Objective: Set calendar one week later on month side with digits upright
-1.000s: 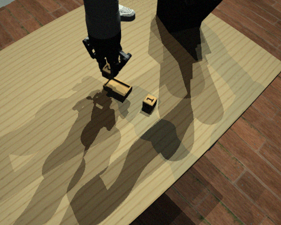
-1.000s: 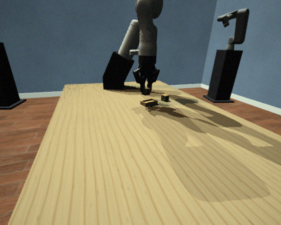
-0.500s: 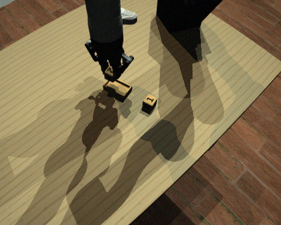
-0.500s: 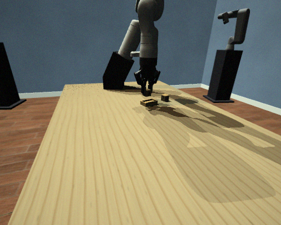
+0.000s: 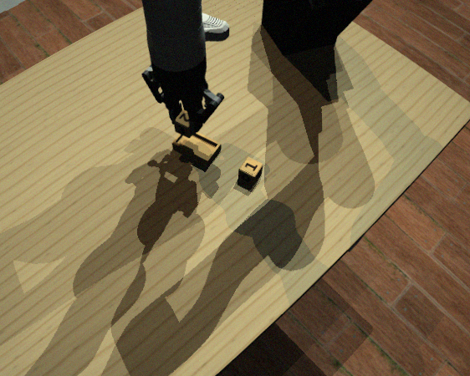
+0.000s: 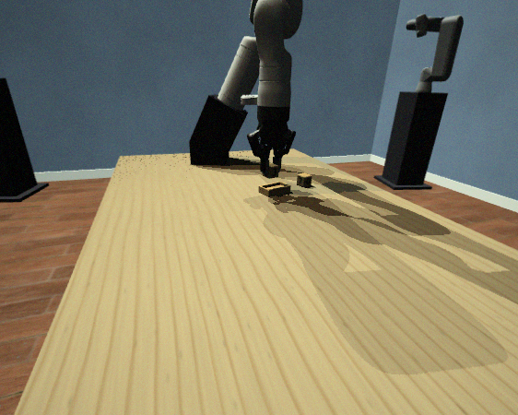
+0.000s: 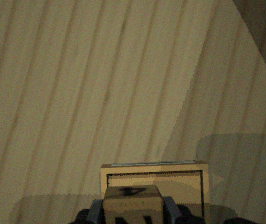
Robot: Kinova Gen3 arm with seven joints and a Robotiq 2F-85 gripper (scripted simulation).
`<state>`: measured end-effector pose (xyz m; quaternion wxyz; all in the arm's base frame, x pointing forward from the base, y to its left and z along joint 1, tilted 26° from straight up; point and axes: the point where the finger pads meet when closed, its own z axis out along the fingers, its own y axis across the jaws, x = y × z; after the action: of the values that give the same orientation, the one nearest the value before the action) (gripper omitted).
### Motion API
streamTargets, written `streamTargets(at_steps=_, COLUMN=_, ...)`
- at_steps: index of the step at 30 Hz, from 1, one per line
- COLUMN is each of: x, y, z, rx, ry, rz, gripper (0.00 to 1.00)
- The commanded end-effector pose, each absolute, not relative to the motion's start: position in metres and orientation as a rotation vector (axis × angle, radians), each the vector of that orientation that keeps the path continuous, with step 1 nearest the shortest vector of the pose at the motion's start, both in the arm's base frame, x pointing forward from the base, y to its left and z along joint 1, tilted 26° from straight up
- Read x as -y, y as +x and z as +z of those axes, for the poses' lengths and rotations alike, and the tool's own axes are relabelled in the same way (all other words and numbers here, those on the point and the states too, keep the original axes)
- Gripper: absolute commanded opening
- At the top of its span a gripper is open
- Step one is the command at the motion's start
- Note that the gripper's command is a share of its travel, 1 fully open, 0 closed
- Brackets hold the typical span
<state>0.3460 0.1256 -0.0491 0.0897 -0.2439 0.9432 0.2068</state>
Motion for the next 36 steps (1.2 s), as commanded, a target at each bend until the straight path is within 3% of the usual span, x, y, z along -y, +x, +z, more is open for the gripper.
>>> streamTargets(at_steps=1, x=-0.1253, y=0.3464, z=-0.0487, rx=-2.804, ry=-0.725, rz=0.614, gripper=0.26)
streamTargets(at_steps=36, x=-0.1298, y=0.3471, z=-0.0579, rx=-2.804, ry=-0.725, rz=0.614, gripper=0.26)
